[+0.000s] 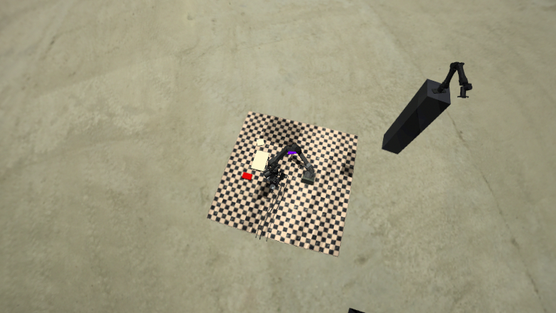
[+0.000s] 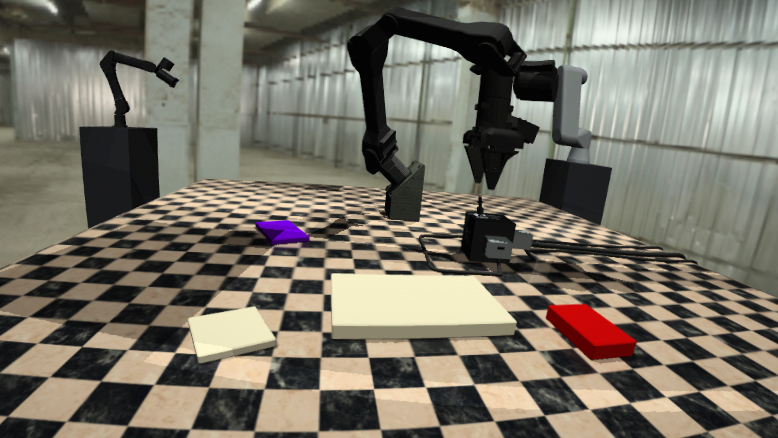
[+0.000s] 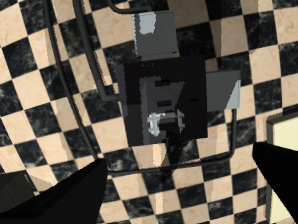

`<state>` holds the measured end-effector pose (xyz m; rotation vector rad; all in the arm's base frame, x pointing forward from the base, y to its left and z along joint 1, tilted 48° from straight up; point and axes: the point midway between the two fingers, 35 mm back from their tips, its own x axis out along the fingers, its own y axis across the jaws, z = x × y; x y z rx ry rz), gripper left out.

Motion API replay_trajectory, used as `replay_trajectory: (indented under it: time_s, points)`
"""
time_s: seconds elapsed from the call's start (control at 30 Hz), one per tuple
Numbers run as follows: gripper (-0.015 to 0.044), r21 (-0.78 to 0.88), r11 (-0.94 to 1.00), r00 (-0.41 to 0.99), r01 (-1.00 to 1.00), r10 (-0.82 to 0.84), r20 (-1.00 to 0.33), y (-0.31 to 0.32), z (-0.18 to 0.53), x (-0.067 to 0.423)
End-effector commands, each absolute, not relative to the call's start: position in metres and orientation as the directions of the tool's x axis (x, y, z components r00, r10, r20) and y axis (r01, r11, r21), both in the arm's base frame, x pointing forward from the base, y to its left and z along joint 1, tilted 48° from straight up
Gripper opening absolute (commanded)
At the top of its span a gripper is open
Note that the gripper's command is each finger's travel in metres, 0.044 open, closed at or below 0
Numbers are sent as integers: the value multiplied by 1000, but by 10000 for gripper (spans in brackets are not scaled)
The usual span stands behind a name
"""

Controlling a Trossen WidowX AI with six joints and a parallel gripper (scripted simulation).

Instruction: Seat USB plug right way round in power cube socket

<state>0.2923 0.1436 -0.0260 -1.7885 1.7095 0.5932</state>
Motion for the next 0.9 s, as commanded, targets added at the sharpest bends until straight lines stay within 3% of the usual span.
replay_trajectory:
  time_s: [0.0, 0.87]
  points:
    - [440, -86, -1, 59, -996, -732, -679, 143, -21, 291]
    - [440, -86, -1, 59, -996, -733, -678, 124, -37, 293]
